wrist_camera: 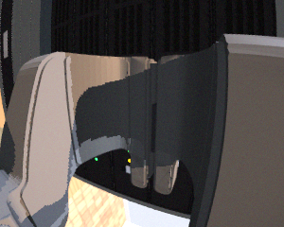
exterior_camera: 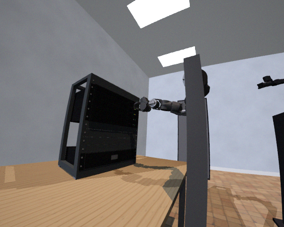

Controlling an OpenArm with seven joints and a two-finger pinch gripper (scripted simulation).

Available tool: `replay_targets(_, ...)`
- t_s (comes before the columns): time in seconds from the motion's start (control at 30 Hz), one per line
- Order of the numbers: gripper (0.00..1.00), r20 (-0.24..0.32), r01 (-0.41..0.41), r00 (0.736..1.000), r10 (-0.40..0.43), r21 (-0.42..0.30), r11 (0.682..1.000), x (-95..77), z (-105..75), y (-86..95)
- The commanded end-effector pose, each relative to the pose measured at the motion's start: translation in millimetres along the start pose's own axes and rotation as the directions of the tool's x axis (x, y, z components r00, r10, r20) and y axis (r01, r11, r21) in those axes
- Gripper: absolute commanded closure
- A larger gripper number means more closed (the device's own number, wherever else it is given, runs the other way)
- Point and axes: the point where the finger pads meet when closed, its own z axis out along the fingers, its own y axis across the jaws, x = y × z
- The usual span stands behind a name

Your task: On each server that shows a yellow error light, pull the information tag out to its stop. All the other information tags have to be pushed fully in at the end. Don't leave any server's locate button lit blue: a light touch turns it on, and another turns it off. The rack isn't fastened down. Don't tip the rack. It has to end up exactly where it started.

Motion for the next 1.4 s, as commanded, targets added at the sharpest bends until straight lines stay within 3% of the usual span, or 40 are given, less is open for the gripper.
replay_targets(0.0, 0.90, -0.005, 0.000, 1.000, 0.000, -0.019, 1.000, 1.1, -2.5, 5.5)
replay_targets(0.97, 0.90, -0.005, 0.000, 1.000, 0.000, -0.019, 1.000, 1.1, -3.5, 5.5)
replay_targets(1.27, 0.90, -0.004, 0.001, 1.000, -0.001, -0.019, 1.000, -0.4, -46.1, 4.1)
replay_targets(1.37, 0.90, -0.003, 0.000, 1.000, 0.000, -0.018, 1.000, -0.9, -51.7, 3.6)
